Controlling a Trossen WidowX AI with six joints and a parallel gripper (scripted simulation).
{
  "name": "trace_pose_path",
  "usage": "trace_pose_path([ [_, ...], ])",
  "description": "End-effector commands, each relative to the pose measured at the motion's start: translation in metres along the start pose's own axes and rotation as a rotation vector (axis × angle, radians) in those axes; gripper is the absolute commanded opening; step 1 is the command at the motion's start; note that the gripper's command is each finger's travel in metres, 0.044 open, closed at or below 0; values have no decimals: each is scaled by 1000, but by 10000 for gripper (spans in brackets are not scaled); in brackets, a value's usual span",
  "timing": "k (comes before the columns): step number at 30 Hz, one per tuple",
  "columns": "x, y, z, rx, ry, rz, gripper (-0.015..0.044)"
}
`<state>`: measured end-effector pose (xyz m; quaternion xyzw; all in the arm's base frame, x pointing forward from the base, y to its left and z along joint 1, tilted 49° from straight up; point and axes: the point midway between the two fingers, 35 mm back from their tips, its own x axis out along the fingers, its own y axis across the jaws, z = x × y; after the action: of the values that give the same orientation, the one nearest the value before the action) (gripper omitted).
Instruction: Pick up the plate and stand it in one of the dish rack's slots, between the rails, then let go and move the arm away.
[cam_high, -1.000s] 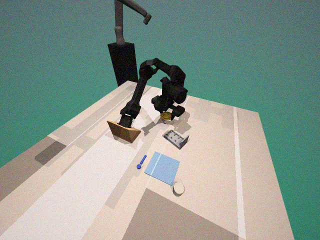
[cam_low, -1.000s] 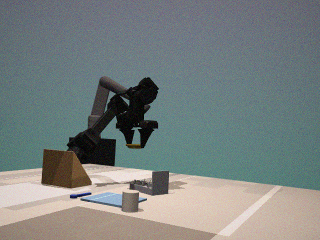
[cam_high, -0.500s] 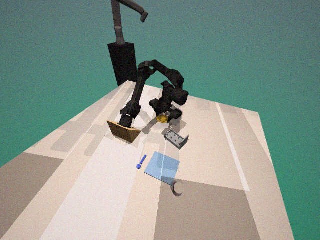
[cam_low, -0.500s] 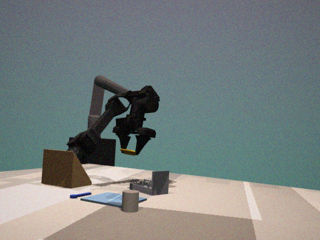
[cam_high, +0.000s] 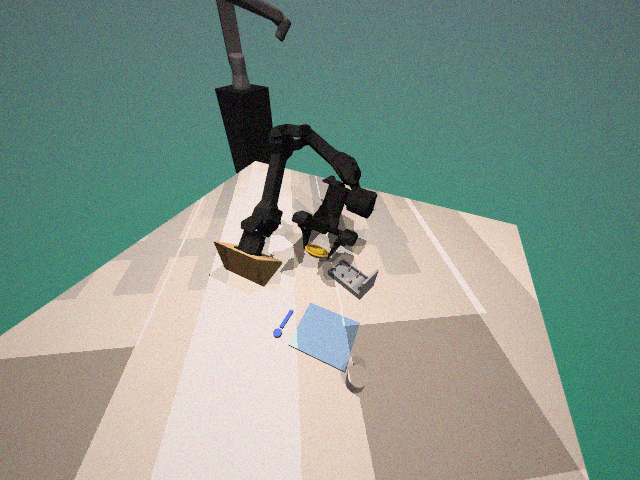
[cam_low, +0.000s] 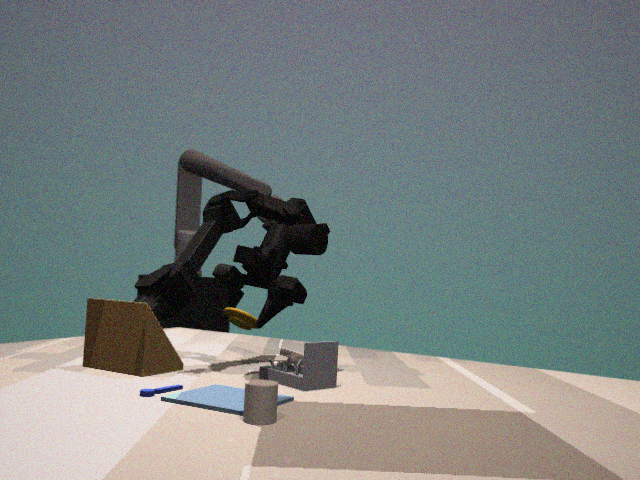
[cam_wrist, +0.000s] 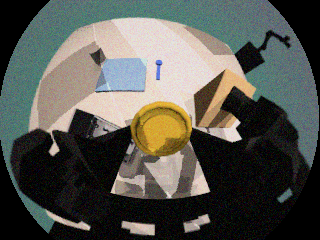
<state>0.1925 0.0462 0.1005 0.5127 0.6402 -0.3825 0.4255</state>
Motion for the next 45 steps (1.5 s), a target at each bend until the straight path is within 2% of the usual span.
trace_pose_path([
  [1, 6, -1, 3, -45, -74, 12, 0],
  [22, 30, 14, 8, -341, -495, 177, 0],
  [45, 27, 32, -12, -552, -830, 530, 0],
])
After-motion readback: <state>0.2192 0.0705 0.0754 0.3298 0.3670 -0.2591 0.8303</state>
